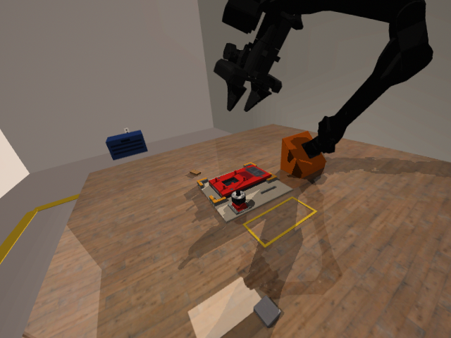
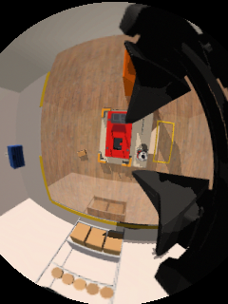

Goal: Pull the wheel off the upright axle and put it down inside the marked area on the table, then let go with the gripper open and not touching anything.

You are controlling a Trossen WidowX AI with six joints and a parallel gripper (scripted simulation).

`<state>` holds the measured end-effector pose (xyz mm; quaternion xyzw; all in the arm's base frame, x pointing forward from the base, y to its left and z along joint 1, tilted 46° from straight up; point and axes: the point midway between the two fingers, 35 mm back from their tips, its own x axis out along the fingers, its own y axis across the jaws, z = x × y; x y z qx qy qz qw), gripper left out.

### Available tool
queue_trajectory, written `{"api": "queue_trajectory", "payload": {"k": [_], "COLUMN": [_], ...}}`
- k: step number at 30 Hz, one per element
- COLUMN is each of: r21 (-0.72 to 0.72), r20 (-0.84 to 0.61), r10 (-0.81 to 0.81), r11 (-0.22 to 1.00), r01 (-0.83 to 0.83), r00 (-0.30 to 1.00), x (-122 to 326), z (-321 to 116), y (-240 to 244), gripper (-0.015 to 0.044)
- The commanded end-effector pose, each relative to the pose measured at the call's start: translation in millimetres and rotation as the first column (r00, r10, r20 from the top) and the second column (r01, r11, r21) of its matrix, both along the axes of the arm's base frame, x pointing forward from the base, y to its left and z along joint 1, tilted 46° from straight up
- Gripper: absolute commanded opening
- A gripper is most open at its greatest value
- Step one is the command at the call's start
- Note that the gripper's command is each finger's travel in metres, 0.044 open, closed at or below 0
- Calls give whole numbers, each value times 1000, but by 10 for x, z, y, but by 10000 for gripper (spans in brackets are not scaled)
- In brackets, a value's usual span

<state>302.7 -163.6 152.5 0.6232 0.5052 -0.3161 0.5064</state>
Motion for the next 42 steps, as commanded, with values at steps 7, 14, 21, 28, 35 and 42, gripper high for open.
{"api": "queue_trajectory", "payload": {"k": [7, 14, 21, 28, 35, 42], "r21": [335, 463, 463, 462, 465, 462], "r20": [-148, -249, -249, -248, -247, -246], "r10": [81, 125, 125, 124, 125, 133], "r11": [942, 886, 886, 887, 885, 887], "r01": [-27, 5, 5, 5, 4, -4], "r00": [986, 960, 960, 961, 961, 960], "x": [463, 568, 619, 656, 659, 656], "z": [-444, -631, -672, -880, -1143, -1161], "y": [931, 1392, 1361, 1567, 1835, 1865], "gripper": [300, 300, 300, 300, 300, 221]}}
